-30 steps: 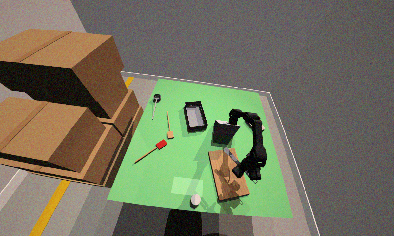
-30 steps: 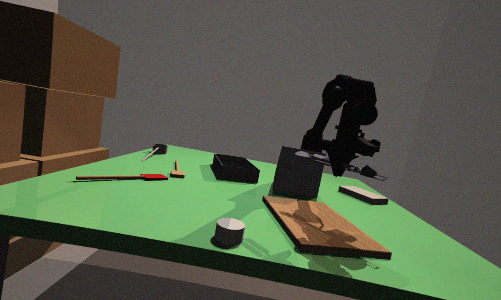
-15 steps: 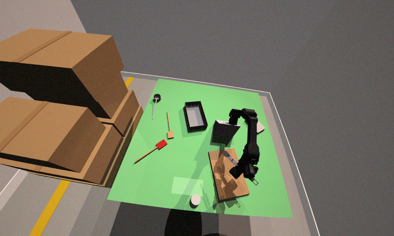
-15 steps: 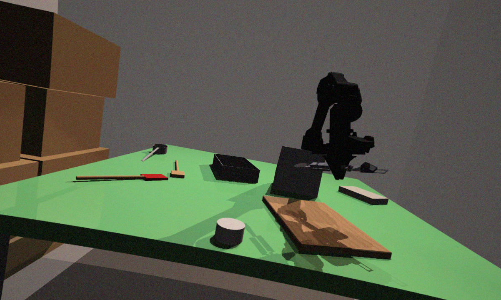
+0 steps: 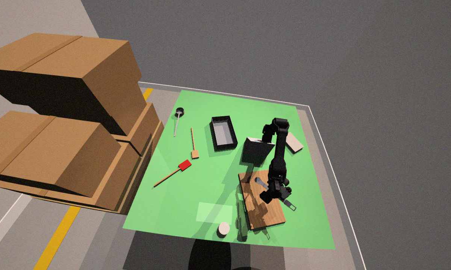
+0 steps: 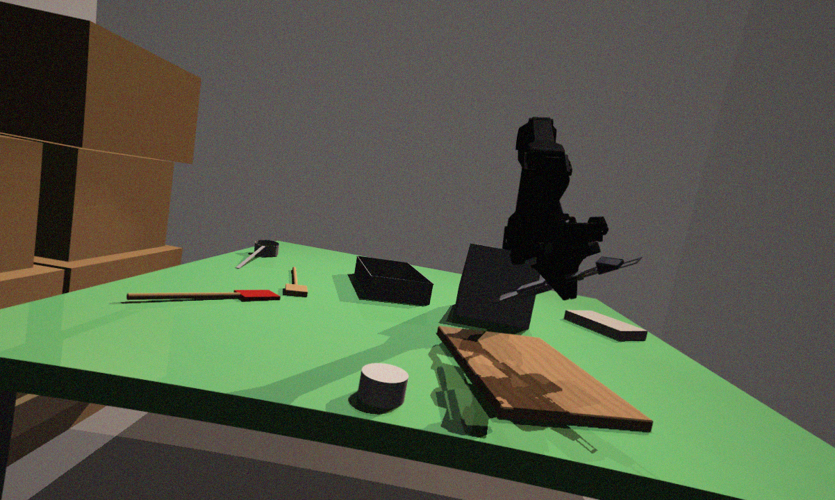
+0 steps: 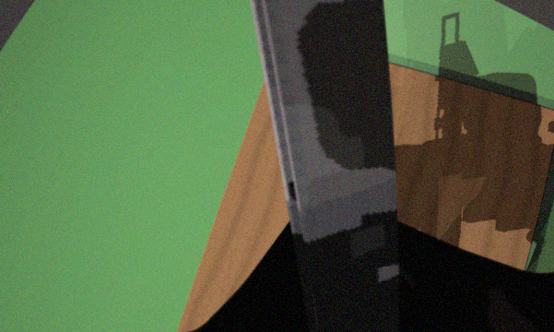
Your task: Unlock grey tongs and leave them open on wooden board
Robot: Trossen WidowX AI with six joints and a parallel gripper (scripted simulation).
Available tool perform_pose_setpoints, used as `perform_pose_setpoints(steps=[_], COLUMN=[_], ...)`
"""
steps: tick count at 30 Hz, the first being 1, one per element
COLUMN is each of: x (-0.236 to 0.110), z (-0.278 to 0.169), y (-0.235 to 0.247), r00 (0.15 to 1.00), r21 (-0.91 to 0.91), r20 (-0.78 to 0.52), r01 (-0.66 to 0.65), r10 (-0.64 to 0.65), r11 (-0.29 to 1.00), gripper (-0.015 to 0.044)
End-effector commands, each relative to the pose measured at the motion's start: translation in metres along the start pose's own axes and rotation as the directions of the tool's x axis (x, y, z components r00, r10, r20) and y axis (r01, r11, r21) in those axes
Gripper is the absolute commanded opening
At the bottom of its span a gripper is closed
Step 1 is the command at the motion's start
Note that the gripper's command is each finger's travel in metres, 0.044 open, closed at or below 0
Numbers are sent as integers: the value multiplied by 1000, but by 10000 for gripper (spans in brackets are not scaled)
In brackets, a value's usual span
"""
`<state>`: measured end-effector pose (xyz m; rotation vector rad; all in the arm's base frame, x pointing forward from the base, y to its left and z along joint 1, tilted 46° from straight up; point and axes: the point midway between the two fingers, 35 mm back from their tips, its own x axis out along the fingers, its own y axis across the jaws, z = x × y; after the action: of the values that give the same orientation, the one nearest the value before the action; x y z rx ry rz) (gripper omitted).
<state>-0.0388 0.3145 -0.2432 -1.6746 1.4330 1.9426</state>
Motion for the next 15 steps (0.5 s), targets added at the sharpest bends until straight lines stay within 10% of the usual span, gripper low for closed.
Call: perform_pose_setpoints(steps=[1,15], x=[-5,-18], z=[2,-2], y=[-1,0], r00=[996,936], r21=[-7,-22], r20=[87,352], r01=[0,1], r10=[1,7], r11=[1000,1000], gripper=[-150,-150])
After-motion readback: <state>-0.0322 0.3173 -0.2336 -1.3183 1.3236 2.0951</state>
